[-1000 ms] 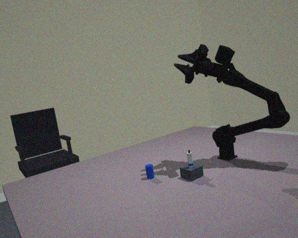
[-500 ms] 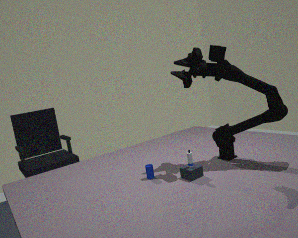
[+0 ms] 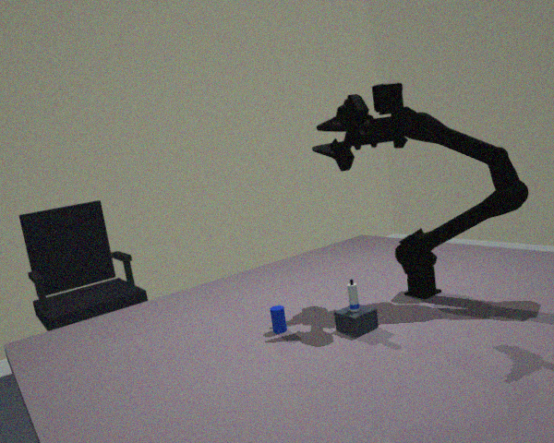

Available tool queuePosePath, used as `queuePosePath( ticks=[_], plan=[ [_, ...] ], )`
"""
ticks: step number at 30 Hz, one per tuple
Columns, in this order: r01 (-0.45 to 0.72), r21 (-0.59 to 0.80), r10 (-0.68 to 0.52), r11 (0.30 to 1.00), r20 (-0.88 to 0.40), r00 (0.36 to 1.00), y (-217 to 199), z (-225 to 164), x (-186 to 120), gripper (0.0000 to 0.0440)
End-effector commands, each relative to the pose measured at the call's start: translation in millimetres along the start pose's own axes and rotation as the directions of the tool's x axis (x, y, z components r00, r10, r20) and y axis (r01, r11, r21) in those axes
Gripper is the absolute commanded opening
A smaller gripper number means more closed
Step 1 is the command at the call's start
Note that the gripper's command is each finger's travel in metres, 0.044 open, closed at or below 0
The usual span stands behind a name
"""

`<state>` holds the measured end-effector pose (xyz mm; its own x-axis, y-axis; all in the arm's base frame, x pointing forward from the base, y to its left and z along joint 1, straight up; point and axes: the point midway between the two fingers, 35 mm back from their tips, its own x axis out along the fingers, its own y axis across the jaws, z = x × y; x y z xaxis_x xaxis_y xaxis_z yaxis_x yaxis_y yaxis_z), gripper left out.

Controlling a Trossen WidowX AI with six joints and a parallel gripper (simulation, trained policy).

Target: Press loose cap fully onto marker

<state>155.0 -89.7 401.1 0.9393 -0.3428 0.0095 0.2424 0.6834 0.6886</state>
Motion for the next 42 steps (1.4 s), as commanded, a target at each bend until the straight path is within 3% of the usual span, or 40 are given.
queuePosePath(
  ticks=[1, 21, 42],
  plan=[
    [0.009, 0.015, -0.009, 1.0, -0.061, 0.998, -3.9, -3.3, 6.2, 0.0309],
    [0.065, 0.053, -0.047, 0.996, -0.288, 0.956, -23.7, -20.2, 29.2, 0.0327],
    [0.122, 0.052, -0.08, 0.991, -0.505, 0.859, -47.6, -38.9, 57.4, 0.0323]
  ],
)
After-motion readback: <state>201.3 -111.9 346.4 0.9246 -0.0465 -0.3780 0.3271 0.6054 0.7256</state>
